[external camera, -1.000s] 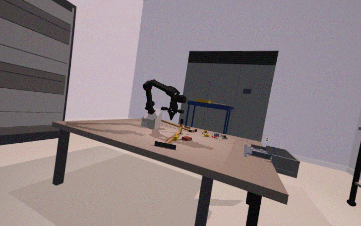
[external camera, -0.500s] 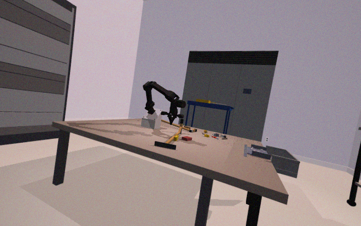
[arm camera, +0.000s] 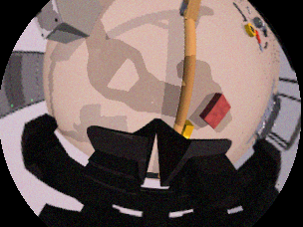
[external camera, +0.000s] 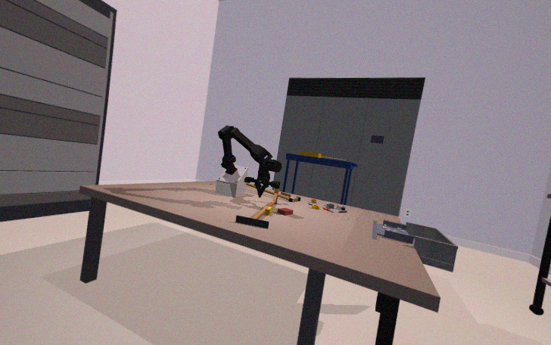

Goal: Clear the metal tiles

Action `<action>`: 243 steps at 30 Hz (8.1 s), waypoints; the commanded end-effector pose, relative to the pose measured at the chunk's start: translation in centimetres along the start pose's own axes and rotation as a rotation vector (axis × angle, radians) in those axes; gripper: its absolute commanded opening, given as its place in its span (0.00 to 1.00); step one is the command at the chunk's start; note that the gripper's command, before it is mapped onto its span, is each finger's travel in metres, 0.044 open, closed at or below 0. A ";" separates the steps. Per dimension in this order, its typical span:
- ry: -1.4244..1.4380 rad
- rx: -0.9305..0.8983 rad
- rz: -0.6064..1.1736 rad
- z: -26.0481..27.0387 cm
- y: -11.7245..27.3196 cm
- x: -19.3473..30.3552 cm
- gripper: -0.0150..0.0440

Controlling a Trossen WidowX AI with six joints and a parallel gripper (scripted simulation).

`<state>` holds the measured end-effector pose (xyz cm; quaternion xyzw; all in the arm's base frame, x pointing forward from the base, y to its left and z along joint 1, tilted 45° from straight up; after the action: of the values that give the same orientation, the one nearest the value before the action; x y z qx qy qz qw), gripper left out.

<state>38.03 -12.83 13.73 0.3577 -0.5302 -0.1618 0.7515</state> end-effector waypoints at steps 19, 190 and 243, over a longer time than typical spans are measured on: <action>0.027 -0.001 0.009 0.9 -5.4 -0.2 0.25; -0.457 0.044 0.022 -9.3 6.0 0.8 0.25; -1.848 0.206 -0.049 -6.8 9.4 0.9 0.25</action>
<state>43.46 -4.58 19.54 0.1699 -0.9217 -0.3478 0.0259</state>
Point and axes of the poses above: the point midway between the two fingers, 35 mm back from their tips, its own y axis back along the fingers, its own z axis across the jaws, x = y × z, the point moved 2 cm from there along y, back along the fingers, and after that the axes turned 5 degrees about y, right-handed, at the moved point
